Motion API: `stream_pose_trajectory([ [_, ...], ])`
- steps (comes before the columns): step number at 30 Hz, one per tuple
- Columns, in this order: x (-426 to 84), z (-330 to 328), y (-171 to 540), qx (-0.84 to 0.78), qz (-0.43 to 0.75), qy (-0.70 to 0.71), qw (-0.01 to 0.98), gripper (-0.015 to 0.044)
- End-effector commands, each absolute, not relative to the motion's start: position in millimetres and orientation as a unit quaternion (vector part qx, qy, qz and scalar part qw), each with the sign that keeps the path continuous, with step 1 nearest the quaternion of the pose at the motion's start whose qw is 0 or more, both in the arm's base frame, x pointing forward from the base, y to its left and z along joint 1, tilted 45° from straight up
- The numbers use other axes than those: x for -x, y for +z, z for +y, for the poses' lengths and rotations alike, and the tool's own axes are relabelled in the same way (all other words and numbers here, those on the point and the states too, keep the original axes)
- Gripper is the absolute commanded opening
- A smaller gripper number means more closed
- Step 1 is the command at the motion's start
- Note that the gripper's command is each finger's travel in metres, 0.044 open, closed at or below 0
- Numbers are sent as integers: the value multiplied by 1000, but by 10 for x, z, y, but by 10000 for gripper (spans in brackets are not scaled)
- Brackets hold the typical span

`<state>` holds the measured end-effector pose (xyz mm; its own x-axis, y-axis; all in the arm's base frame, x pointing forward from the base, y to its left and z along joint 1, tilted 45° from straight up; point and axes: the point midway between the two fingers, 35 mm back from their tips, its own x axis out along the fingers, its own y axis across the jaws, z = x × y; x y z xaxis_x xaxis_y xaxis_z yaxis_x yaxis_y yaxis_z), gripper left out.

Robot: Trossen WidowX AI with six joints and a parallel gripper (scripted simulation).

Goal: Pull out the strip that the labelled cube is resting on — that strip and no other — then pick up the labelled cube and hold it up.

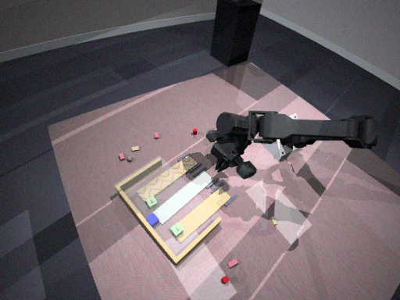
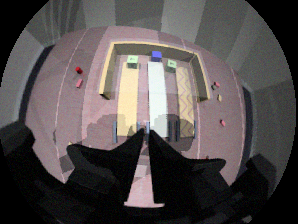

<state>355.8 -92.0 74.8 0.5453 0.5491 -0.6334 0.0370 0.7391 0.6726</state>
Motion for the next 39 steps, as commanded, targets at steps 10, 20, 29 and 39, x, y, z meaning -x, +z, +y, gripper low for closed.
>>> stream_pose_trajectory([
  [10,-3702,-288,709,-242,595,281,713,0],
  [20,-3726,-229,649,-242,595,281,713,0],
  [29,-3758,-128,544,-242,595,281,713,0],
  [39,-3783,-15,427,-242,594,281,713,0],
])
